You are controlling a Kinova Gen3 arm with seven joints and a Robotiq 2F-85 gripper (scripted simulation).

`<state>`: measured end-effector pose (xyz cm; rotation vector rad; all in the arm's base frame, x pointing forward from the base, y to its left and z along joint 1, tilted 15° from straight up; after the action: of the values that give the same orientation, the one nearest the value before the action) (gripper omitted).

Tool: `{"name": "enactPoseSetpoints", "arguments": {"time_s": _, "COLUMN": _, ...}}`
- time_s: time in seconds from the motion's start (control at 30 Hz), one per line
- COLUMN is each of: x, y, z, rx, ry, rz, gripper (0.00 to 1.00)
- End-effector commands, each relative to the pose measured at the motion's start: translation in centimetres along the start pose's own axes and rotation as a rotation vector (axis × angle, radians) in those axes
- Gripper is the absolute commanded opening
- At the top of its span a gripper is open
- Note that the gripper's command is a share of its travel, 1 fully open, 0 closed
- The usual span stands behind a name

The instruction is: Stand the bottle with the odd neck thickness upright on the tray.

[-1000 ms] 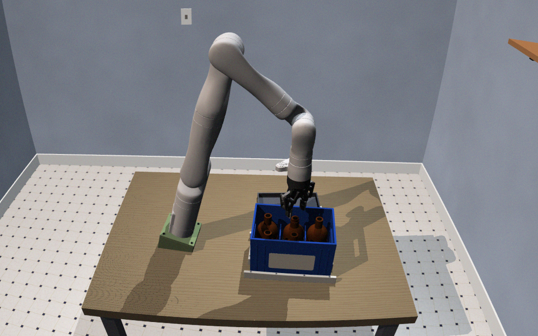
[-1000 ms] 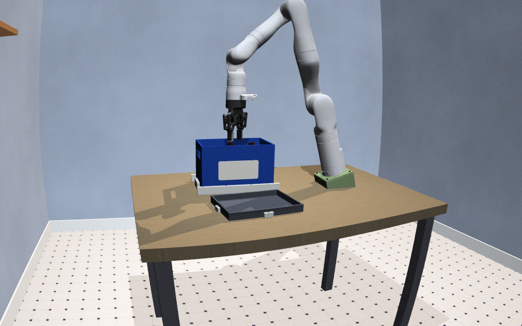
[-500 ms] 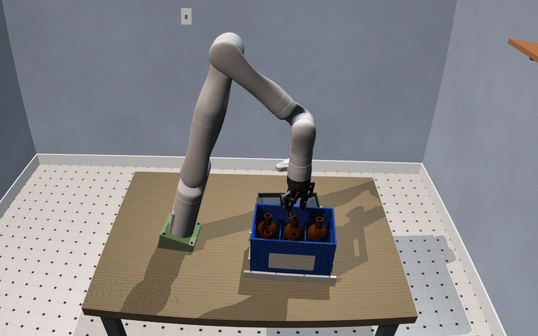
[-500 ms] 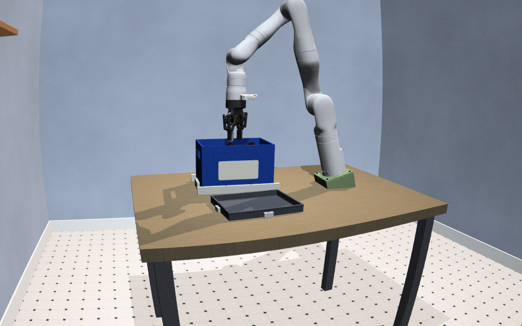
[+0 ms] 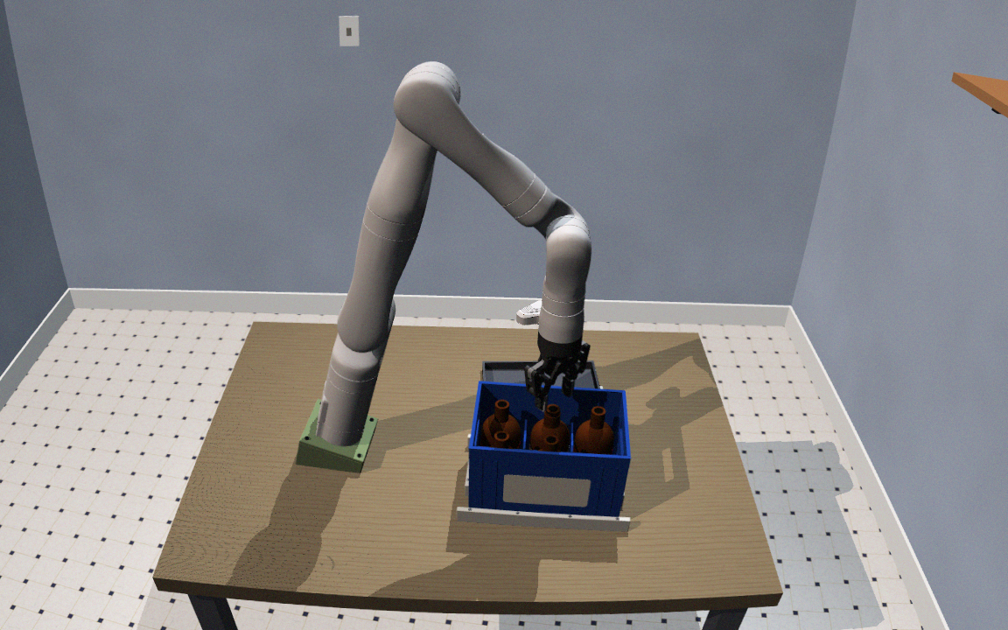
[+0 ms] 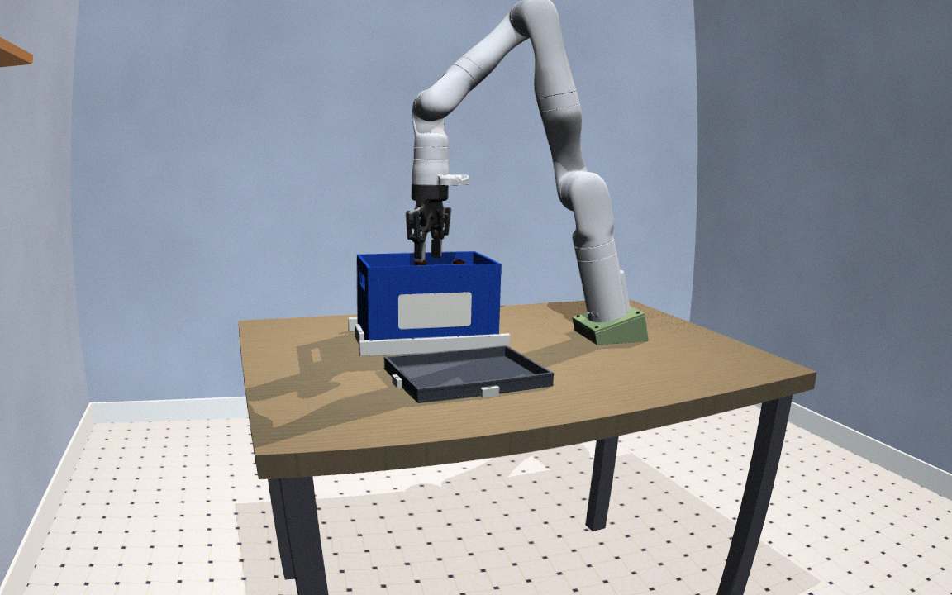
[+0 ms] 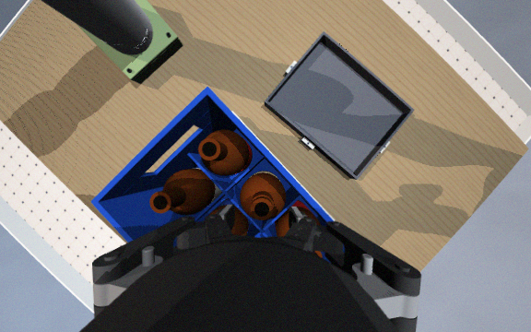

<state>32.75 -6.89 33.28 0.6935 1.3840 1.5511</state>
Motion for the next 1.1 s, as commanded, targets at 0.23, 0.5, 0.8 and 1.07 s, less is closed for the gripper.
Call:
{"name": "enactPoseSetpoints", "arguments": {"time_s": 0.23, "x": 0.0, "y": -0.9, "z": 0.0, "rx": 0.002, "ry": 0.0, "rz": 0.002, "gripper": 0.64}}
{"name": "enactPoseSetpoints", "arguments": {"time_s": 0.5, "x": 0.0, "y": -2.0, "z": 0.0, "rx": 0.002, "ry": 0.0, "rz": 0.002, "gripper": 0.64}}
{"name": "enactPoseSetpoints", "arguments": {"time_s": 0.8, "x": 0.0, "y": -2.8, "z": 0.0, "rx": 0.002, "ry": 0.0, "rz": 0.002, "gripper": 0.64}}
{"name": "enactPoseSetpoints", "arguments": {"time_s": 1.07, "x": 0.0, "y": -3.5, "z": 0.0, "rx": 0.002, "ry": 0.0, "rz": 0.002, "gripper": 0.64}}
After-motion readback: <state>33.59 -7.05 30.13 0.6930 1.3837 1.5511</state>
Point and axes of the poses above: the point where the finger pads meet when closed, its own y axis back along the fingers, its own z axis across the jaws, x = y × z, the point moved 9 cm from there along y, back along the fingers, and after that the axes turned 10 degrees about -y, right-handed, at the moved point
